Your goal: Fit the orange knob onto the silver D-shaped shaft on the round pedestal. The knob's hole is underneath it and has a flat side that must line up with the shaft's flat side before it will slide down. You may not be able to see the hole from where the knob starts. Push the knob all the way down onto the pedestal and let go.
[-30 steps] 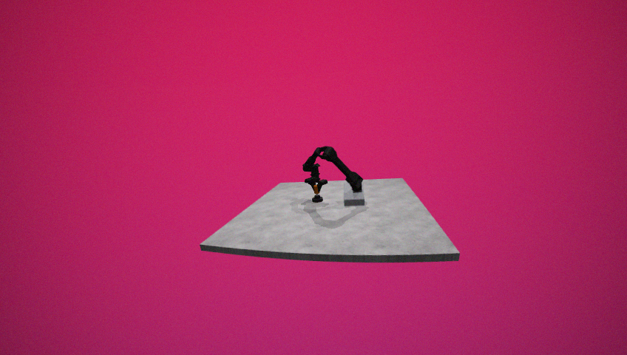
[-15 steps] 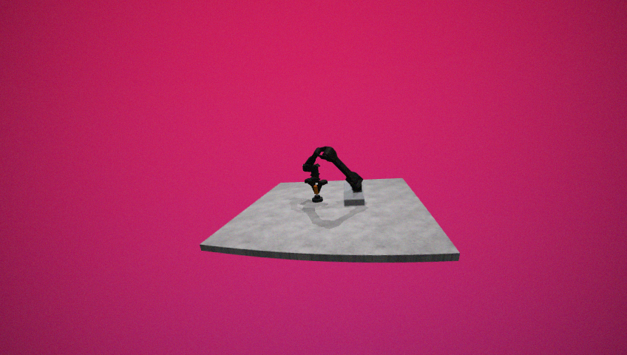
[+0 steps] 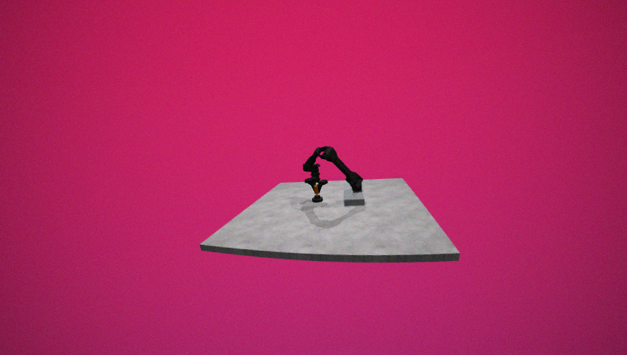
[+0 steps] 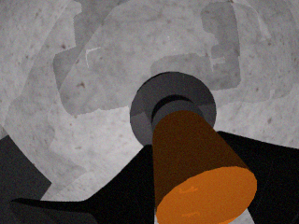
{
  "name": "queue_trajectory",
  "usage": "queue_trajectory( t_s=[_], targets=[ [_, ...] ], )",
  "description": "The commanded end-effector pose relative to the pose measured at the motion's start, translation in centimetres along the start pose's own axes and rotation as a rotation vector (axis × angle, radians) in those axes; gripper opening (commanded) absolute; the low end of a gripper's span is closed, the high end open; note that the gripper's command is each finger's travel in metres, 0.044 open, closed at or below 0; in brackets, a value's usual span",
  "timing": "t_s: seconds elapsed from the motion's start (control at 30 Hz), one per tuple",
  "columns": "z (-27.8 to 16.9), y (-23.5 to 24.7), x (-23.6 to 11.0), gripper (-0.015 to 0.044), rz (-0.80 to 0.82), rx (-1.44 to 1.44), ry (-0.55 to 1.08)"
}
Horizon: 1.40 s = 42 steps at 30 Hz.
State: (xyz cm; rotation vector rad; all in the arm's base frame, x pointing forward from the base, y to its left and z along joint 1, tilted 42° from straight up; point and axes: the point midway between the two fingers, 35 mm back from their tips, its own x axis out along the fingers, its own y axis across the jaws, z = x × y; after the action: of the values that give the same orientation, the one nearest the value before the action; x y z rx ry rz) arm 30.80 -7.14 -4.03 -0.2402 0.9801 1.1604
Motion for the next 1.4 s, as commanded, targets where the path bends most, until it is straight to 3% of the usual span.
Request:
queue_trajectory(
  t_s=[0.0, 0.2, 1.2, 1.37],
  targets=[
    [0.12, -0.05, -0.3, 0.0, -0.004, -0.031, 0.001],
    [0.14, -0.28, -0.16, 0.0, -0.004, -0.214, 0.001],
    [0.12, -0.25, -0.3, 0.0, -0.004, -0.214, 0.001],
    [0.11, -0.29, -0.29, 0.0, -0.003, -0.339, 0.002]
  ],
)
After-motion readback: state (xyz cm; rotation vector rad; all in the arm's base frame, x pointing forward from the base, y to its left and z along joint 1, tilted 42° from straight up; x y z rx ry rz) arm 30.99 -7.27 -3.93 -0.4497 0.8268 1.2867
